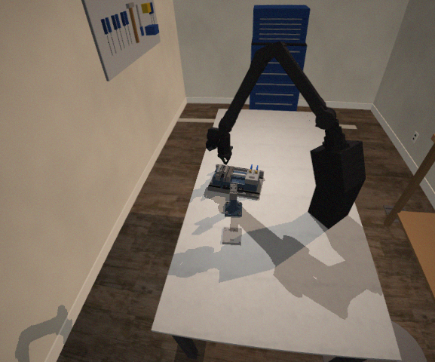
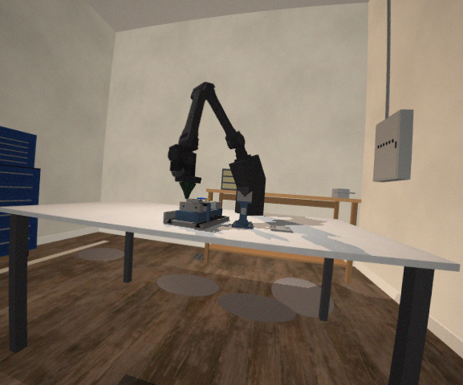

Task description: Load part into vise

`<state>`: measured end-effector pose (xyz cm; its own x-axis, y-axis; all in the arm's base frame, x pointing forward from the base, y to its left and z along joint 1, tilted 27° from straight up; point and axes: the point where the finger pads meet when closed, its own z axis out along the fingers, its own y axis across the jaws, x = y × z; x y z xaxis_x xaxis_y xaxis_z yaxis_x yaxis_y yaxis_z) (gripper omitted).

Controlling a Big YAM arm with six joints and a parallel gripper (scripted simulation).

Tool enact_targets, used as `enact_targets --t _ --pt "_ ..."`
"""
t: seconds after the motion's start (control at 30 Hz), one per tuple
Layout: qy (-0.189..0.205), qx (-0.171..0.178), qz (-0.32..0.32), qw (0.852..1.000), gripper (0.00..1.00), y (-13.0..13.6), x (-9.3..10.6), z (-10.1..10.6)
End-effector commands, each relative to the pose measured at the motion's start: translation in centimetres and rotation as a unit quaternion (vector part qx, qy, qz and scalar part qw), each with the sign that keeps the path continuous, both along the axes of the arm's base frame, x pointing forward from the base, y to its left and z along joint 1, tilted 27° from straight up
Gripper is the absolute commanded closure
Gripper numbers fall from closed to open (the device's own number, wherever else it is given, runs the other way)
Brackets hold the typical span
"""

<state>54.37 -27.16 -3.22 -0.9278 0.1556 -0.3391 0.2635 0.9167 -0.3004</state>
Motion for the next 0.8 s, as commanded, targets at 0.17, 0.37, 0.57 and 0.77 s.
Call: enact_targets --t 0.17,0.37,0.57,0.77 --pt "-0.005 0.0 0.0 1.0 1.0 0.71 0.93 -0.79" --pt "-0.003 0.0 -0.001 1.0 1.0 0.75 0.72 -0.97" --pt "-0.002 0.001 0.001 1.0 1.0 1.19 0.77 -1.1" --pt "-0.001 0.002 -0.001 1.0 1.0 1.16 0.56 -1.26"
